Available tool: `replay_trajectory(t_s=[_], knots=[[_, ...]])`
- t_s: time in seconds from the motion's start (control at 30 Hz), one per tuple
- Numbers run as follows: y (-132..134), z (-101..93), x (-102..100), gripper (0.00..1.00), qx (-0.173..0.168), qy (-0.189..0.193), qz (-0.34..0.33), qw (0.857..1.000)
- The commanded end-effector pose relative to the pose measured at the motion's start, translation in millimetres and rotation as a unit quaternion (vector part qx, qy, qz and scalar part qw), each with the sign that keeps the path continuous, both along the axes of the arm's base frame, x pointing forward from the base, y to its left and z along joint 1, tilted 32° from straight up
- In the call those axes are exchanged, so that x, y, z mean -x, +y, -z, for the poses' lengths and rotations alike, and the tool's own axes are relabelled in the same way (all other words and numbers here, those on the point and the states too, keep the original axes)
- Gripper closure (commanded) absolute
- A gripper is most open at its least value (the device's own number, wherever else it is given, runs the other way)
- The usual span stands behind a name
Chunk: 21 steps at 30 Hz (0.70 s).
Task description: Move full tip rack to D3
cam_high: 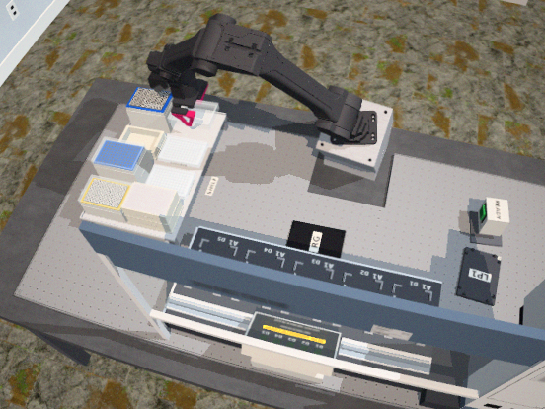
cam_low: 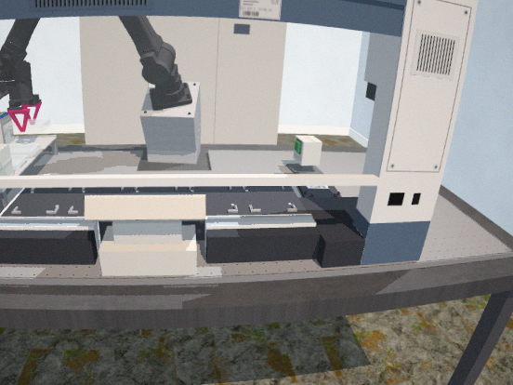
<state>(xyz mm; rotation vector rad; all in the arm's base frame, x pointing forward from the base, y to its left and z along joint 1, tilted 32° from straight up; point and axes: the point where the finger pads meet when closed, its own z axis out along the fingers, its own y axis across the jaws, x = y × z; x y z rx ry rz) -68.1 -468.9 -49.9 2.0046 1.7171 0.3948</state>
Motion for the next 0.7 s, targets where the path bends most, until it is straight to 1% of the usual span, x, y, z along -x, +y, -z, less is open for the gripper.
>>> replay_trajectory(t_s=[0.0,0.07,0.13,0.17,0.23,0.3,0.47,0.53,0.6,0.67], knots=[[-5.3,0.9,-7.7,1.00,0.005,0.001,0.003,1.000],[-7.5,5.7,-8.9,1.00,0.004,0.000,0.003,1.000],[-7.5,5.7,-8.9,1.00,0.004,0.000,0.003,1.000],[-12.5,-7.2,-8.2,1.00,0.018,0.005,0.003,1.000],[-9.3,9.5,-11.1,1.00,0.005,0.000,0.003,1.000],[-5.9,14.4,-14.0,1.00,0.001,-0.001,0.003,1.000],[-6.7,21.6,-18.2,1.00,0.001,-0.001,0.003,1.000],[-9.4,19.1,-19.3,1.00,0.006,0.001,0.003,1.000],[-10.8,25.0,-20.8,1.00,0.004,0.000,0.003,1.000],[-12.9,26.2,-21.0,1.00,0.005,0.001,0.003,1.000]])
